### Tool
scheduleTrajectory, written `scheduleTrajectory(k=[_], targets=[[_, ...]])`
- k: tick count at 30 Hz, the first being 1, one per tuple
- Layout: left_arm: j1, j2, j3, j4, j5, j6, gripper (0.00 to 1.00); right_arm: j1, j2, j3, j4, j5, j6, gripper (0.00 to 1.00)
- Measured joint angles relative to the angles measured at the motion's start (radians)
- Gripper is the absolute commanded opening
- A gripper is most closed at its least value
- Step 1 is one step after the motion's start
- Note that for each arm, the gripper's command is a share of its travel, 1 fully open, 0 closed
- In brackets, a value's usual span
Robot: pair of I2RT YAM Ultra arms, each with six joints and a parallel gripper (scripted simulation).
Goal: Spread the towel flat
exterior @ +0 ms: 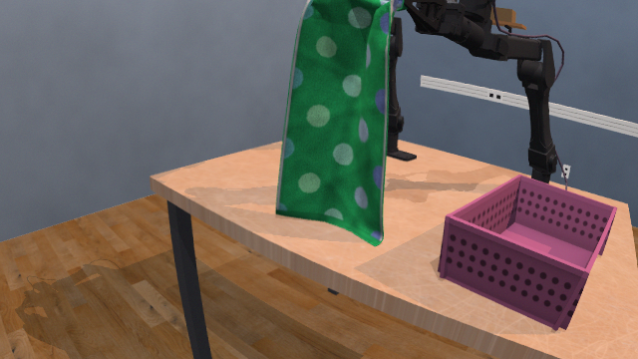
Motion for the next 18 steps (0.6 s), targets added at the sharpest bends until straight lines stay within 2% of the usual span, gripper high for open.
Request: scheduleTrajectory(k=[18], targets=[[0.0, -0.003, -0.002, -0.01, 0.0, 0.0, 0.0, 0.0, 0.0, 0.0, -0.014, 0.0, 0.0, 0.0]])
